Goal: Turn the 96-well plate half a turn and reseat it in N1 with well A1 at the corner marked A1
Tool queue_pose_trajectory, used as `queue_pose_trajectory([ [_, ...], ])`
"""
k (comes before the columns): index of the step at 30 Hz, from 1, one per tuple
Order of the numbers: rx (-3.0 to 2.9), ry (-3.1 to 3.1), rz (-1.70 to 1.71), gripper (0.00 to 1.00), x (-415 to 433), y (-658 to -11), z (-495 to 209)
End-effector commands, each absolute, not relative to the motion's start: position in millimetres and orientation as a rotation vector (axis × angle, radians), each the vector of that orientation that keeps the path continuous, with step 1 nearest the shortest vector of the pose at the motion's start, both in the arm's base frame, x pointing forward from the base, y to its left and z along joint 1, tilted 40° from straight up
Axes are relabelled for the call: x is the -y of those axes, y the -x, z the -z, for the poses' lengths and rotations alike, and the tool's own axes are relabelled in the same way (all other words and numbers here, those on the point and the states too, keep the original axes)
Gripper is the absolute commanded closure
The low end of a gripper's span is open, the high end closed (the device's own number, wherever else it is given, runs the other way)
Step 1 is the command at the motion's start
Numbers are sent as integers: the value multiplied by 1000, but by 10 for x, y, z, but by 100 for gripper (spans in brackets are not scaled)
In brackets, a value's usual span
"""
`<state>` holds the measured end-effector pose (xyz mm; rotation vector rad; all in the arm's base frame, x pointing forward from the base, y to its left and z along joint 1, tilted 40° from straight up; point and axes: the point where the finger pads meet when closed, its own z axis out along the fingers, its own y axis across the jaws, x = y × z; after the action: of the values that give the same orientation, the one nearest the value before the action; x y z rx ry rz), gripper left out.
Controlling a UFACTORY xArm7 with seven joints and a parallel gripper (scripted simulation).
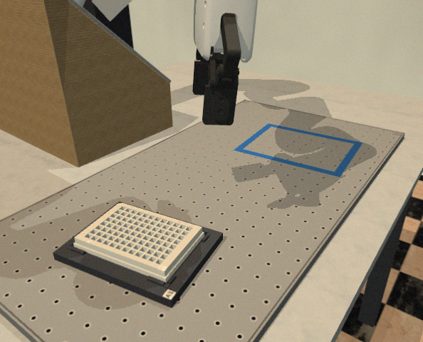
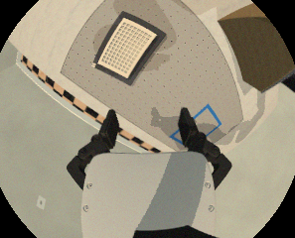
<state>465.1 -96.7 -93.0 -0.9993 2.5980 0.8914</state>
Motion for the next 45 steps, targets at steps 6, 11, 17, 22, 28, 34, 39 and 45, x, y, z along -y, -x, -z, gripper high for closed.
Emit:
queue_pose_trajectory([
  [6,-2680,786,-925,0,1080,-4602,1194],
  [11,-2740,599,-958,0,1155,-4530,1422],
  [17,-2789,410,-987,0,1212,-4458,1609],
  [22,-2800,359,-994,0,1244,-4418,1713],
  [28,-2843,113,-1026,0,1318,-4296,1978],
  [34,-2843,113,-1026,0,1323,-4288,1998],
  [39,-2843,113,-1026,0,1323,-4287,1998],
  [45,-2843,113,-1026,0,1324,-4288,1998],
])
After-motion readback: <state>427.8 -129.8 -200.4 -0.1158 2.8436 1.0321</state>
